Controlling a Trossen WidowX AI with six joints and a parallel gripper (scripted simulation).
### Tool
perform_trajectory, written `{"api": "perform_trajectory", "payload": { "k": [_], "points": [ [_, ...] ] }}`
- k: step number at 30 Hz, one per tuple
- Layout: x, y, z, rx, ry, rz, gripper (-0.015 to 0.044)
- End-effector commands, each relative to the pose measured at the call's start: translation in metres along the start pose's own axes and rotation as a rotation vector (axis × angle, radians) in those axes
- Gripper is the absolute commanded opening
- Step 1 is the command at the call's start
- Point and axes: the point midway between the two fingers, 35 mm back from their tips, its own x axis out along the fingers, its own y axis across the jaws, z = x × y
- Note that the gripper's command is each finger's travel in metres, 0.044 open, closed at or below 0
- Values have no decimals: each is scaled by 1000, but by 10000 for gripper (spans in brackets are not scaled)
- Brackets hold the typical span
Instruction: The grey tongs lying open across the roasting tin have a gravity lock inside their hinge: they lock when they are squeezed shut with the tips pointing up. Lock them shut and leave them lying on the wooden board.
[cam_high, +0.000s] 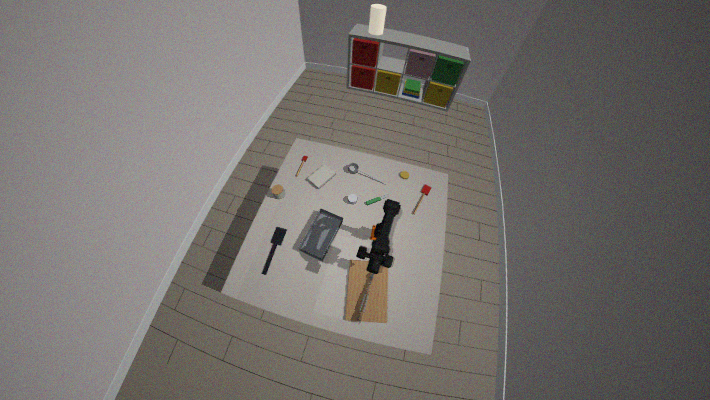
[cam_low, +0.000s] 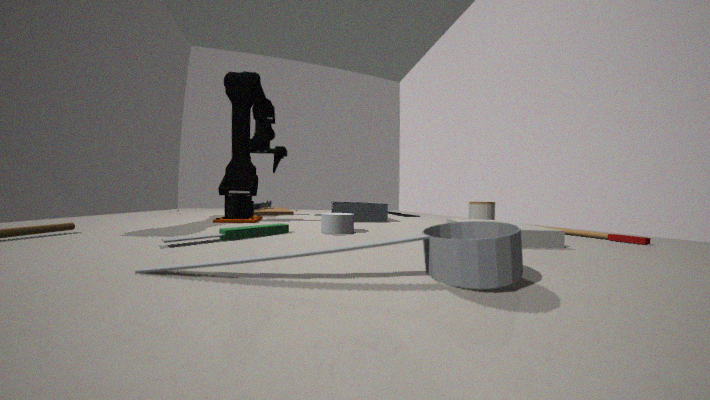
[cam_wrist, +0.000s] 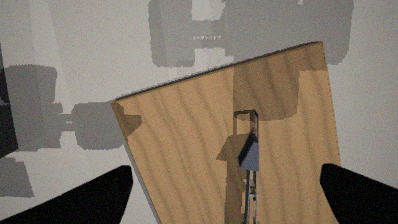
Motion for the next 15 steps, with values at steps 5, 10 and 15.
{"api": "perform_trajectory", "payload": {
  "k": [5, 10, 15],
  "points": [
    [-36, 0, -4, -8, 74, 5, 440],
    [-36, 0, -4, -8, 74, 5, 440],
    [-36, 0, -4, -8, 74, 5, 440]
  ]
}}
